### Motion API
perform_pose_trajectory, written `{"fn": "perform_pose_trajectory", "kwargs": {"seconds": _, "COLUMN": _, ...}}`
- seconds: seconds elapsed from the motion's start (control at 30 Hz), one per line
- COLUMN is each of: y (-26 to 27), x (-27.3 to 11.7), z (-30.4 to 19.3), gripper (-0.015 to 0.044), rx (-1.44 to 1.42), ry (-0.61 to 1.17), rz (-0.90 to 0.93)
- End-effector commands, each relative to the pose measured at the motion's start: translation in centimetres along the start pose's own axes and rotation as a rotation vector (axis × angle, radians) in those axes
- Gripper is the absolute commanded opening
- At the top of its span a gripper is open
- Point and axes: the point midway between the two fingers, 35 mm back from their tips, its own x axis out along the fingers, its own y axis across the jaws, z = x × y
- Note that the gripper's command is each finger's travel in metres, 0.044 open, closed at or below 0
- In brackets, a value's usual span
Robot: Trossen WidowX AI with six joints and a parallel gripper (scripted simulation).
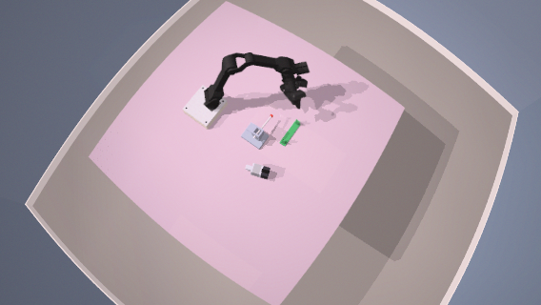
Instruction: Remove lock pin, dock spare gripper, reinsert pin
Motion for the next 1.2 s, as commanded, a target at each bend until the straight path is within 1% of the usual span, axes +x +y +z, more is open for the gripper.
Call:
{"fn": "perform_pose_trajectory", "kwargs": {"seconds": 0.0, "y": -3.2, "x": 0.7, "z": -5.7, "gripper": 0.03, "rx": -0.291, "ry": 0.043, "rz": 0.344}}
{"fn": "perform_pose_trajectory", "kwargs": {"seconds": 0.17, "y": -4.6, "x": -0.2, "z": -9.4, "gripper": 0.03, "rx": -0.421, "ry": -0.017, "rz": 0.551}}
{"fn": "perform_pose_trajectory", "kwargs": {"seconds": 0.4, "y": -6.0, "x": -2.9, "z": -13.5, "gripper": 0.03, "rx": -0.533, "ry": -0.196, "rz": 0.779}}
{"fn": "perform_pose_trajectory", "kwargs": {"seconds": 0.87, "y": -5.9, "x": -2.8, "z": -13.6, "gripper": 0.03, "rx": -0.535, "ry": -0.202, "rz": 0.783}}
{"fn": "perform_pose_trajectory", "kwargs": {"seconds": 0.97, "y": -4.7, "x": -1.7, "z": -13.5, "gripper": 0.03, "rx": -0.535, "ry": -0.198, "rz": 0.78}}
{"fn": "perform_pose_trajectory", "kwargs": {"seconds": 1.17, "y": -0.8, "x": 1.6, "z": -13.6, "gripper": 0.03, "rx": -0.536, "ry": -0.187, "rz": 0.768}}
